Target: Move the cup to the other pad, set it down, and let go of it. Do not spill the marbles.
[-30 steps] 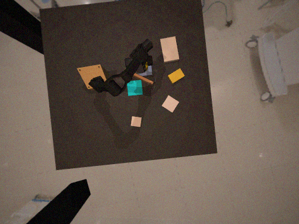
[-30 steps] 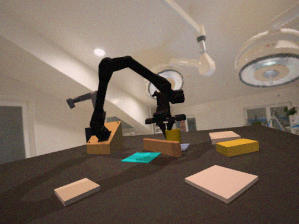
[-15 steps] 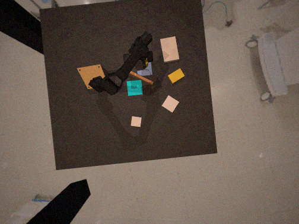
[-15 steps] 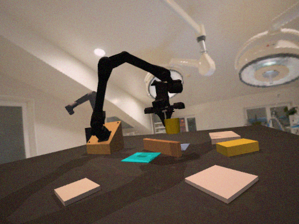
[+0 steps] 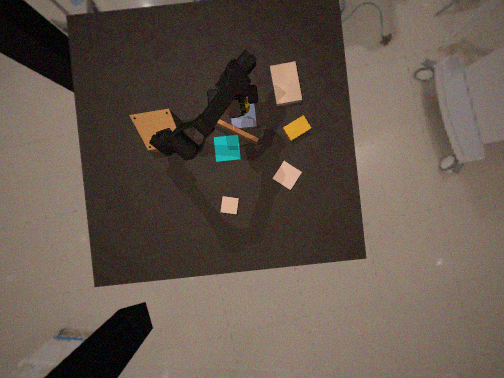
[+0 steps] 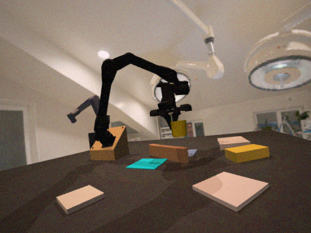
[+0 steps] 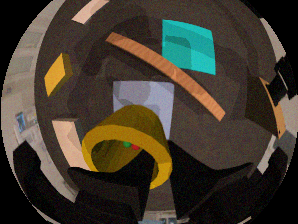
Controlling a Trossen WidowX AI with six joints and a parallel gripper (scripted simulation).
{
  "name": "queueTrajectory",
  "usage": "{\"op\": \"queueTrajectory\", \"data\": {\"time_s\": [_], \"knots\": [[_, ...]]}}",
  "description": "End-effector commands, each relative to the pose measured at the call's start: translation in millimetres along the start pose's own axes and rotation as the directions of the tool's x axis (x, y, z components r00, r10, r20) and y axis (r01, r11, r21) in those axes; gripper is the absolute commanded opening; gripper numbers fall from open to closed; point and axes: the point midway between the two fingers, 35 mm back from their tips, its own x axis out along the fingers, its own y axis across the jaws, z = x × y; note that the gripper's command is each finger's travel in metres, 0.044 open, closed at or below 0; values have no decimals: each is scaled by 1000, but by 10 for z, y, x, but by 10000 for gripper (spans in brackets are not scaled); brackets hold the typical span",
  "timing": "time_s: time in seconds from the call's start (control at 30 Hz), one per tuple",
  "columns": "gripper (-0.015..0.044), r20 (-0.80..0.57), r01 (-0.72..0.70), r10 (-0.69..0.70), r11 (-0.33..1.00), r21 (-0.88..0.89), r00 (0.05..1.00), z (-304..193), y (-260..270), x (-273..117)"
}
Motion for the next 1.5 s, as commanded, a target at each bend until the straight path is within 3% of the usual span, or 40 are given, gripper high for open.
{"op": "queueTrajectory", "data": {"time_s": [0.0, 1.47], "knots": [[0, 0, 0, 0, 1000, -2, 1000, -2, -3, 5], [0, -1, 7, -7, 1000, 3, 1000, 615, -362, -42]]}}
